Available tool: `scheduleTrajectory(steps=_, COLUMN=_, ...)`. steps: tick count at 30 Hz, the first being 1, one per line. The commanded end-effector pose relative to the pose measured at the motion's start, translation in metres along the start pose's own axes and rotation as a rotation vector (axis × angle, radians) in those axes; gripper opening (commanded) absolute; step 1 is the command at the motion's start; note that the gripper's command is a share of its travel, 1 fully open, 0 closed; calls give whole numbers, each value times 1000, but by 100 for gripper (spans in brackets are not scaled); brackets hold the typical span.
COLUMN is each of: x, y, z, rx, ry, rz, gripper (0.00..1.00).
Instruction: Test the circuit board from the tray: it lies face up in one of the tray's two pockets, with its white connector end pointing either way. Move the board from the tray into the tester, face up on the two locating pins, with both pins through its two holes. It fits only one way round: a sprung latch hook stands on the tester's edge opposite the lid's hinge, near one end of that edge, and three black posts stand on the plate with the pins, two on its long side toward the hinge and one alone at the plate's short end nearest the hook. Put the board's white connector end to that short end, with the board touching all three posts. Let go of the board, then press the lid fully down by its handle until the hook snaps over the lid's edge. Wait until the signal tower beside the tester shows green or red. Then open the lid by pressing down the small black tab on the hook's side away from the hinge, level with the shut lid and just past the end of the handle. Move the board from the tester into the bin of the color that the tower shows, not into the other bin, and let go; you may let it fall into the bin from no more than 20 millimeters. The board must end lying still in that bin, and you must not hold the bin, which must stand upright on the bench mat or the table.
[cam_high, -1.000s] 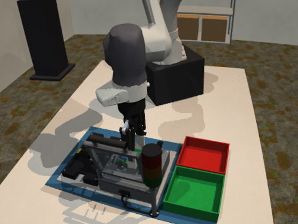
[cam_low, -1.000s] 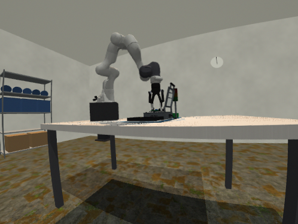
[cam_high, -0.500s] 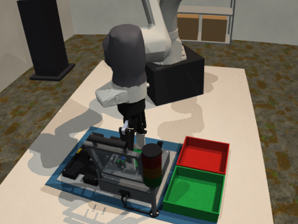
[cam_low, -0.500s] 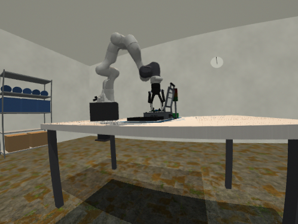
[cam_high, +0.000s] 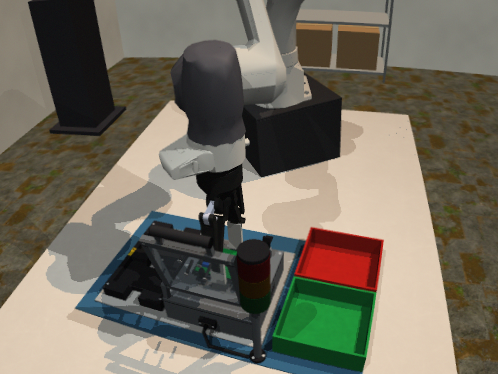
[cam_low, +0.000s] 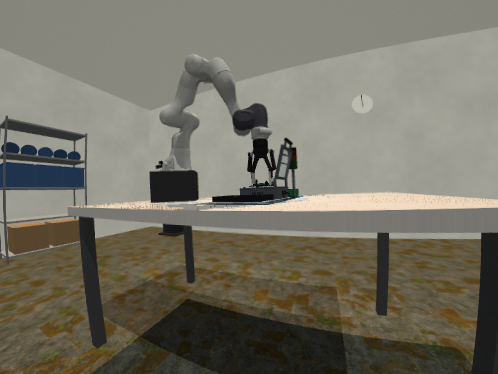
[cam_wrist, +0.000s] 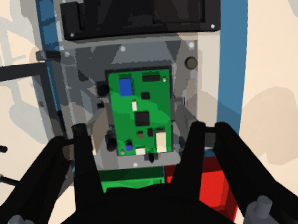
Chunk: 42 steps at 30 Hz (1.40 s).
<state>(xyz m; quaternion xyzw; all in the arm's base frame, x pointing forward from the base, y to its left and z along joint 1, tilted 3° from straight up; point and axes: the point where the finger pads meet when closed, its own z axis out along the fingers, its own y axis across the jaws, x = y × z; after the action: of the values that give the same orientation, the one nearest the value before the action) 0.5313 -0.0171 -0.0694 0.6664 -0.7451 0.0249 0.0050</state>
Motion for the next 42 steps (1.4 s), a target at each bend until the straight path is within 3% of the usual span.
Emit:
scheduleTrajectory(steps=1, x=1, y=-2, z=0, rx=4, ry=0, rz=2, gripper=58)
scheduleTrajectory(steps=14, x=1, y=-2, z=-1, rx=4, ry=0, rz=2, gripper=58)
scheduleTrajectory(steps=21, x=1, y=-2, z=-15, rx=4, ry=0, rz=2, gripper=58)
scheduleTrajectory(steps=26, x=1, y=-1, z=-49, rx=4, ry=0, rz=2, gripper=58)
scheduleTrajectory(steps=34, x=1, y=-1, z=-127, rx=4, ry=0, rz=2, gripper=58)
scheduleTrajectory(steps=36, x=1, y=-1, z=-127, rx=4, ry=0, rz=2, gripper=58)
scheduleTrajectory(steps=42, x=1, y=-1, z=-181, rx=4, ry=0, rz=2, gripper=58)
